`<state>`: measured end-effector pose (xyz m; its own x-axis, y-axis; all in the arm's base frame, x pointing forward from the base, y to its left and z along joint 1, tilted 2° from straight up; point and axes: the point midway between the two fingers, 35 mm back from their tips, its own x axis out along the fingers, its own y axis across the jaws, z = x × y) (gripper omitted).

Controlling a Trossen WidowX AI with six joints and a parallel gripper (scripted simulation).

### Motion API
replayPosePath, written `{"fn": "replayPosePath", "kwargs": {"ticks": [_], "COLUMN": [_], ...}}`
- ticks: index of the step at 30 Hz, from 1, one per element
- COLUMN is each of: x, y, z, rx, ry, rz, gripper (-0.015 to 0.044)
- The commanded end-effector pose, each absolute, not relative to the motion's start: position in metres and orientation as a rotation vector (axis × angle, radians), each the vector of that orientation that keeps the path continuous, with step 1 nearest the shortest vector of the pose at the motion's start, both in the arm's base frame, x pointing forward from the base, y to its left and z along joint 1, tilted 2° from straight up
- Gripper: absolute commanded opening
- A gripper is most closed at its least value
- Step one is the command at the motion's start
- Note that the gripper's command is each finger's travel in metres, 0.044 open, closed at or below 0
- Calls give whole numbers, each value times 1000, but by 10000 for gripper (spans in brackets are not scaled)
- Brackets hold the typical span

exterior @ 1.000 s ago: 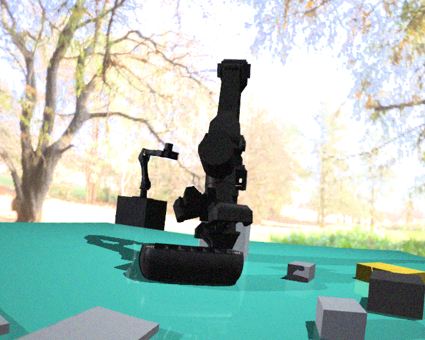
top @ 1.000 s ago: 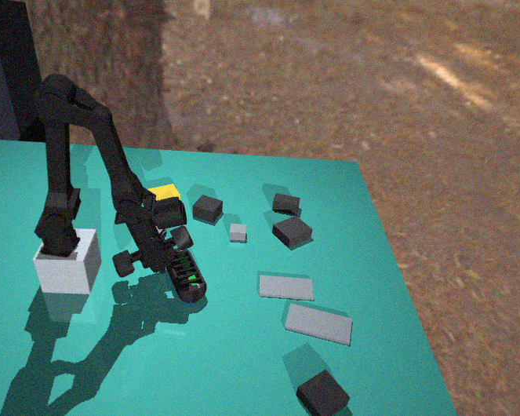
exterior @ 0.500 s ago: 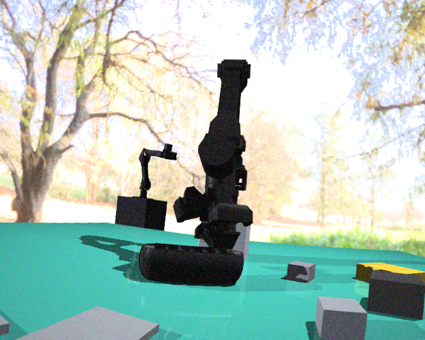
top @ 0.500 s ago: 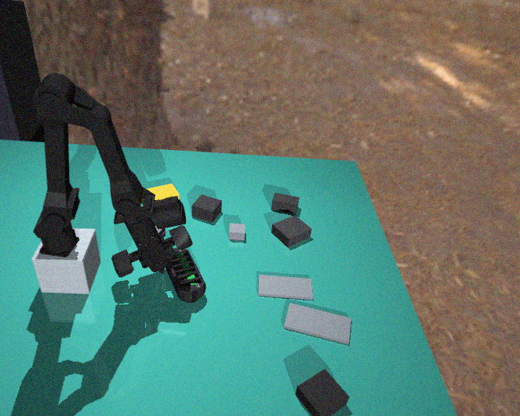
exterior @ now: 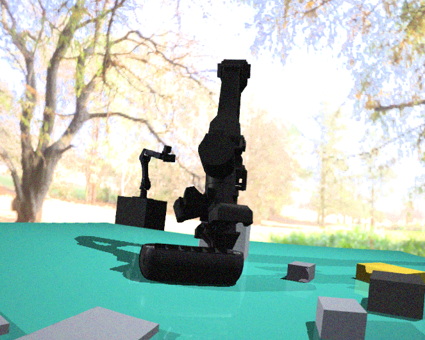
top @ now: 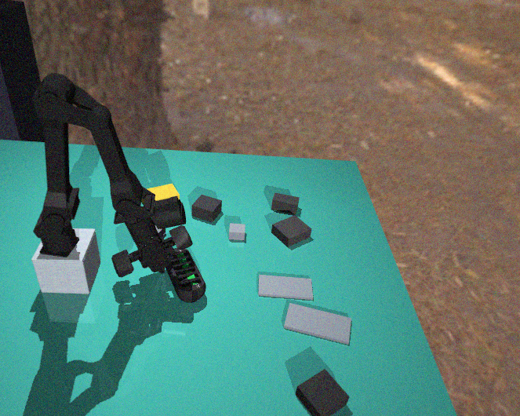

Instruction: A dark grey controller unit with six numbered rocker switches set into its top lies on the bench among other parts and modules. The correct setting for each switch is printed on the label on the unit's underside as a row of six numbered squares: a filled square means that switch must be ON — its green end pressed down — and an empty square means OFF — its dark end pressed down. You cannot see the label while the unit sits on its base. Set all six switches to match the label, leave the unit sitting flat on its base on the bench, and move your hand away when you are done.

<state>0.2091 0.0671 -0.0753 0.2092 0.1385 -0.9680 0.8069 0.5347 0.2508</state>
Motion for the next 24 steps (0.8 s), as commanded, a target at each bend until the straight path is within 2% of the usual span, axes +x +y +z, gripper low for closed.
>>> {"fn": "replayPosePath", "kwargs": {"ticks": [1, 10, 24], "x": [209, 198, 199], "y": [67, 59, 59], "z": [-74, -20, -30], "rx": [929, 946, 943], "ry": [1302, 1289, 1290], "rz": [-572, -545, -543], "gripper": [0, 0, 0]}}
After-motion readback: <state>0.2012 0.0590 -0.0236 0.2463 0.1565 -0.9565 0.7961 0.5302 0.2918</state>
